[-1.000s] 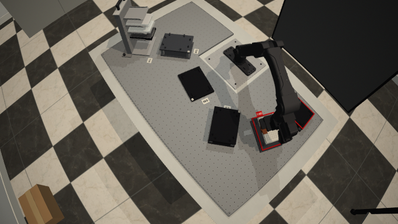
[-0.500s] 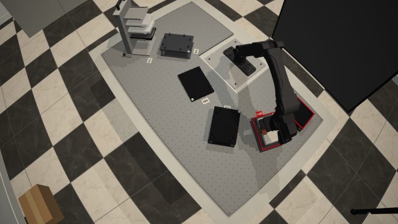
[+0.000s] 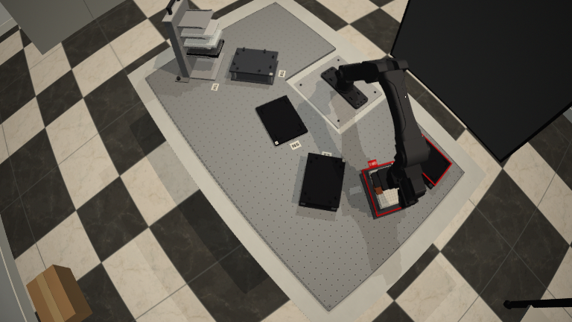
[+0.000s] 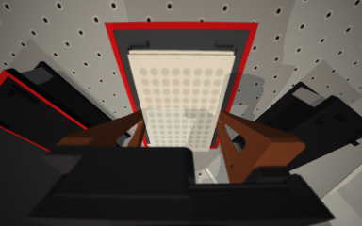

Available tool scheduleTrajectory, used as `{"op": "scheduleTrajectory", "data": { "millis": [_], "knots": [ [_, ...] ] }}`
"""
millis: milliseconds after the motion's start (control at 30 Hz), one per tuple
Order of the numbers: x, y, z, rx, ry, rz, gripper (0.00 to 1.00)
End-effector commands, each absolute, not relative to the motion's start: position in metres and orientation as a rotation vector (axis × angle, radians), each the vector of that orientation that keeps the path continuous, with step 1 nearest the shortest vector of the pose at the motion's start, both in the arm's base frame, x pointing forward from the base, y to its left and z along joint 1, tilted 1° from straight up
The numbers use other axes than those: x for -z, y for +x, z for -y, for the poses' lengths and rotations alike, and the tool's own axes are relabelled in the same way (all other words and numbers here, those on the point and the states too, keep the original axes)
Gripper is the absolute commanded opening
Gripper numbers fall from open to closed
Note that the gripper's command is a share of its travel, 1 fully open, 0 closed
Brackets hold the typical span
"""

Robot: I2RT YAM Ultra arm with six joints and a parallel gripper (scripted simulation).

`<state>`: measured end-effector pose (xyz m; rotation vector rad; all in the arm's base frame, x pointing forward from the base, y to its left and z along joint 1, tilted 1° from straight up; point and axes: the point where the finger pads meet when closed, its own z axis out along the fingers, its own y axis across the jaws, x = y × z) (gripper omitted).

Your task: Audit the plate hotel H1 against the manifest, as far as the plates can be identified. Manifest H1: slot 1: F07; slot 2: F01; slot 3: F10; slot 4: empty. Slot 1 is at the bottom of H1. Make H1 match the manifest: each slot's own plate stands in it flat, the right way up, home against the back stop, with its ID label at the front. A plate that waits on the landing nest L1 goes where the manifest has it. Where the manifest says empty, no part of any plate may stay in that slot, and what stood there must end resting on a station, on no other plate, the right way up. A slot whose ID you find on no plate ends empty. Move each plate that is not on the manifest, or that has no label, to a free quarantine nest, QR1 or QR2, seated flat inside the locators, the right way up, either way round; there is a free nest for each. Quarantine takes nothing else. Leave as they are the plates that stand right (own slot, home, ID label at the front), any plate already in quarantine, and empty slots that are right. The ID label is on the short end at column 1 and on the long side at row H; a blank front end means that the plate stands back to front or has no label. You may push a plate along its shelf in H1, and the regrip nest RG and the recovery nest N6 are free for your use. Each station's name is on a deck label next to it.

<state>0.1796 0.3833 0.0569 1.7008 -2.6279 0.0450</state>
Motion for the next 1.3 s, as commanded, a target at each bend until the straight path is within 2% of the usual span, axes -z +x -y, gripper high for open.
{"op": "scheduleTrajectory", "data": {
  "millis": [0,200,233,700,1133,1267],
  "knots": [
    [-0.067,0.185,-0.391,0.000,1.729,2.664,0.86],
    [-0.069,0.187,-0.396,0.017,1.738,2.679,0.86],
    [-0.060,0.182,-0.388,-0.019,1.717,2.649,1.00],
    [-0.060,0.182,-0.388,-0.019,1.717,2.649,1.00],
    [-0.117,0.181,-0.390,0.001,1.736,2.666,1.00],
    [-0.116,0.181,-0.390,-0.013,1.729,2.654,1.00]
  ]
}}
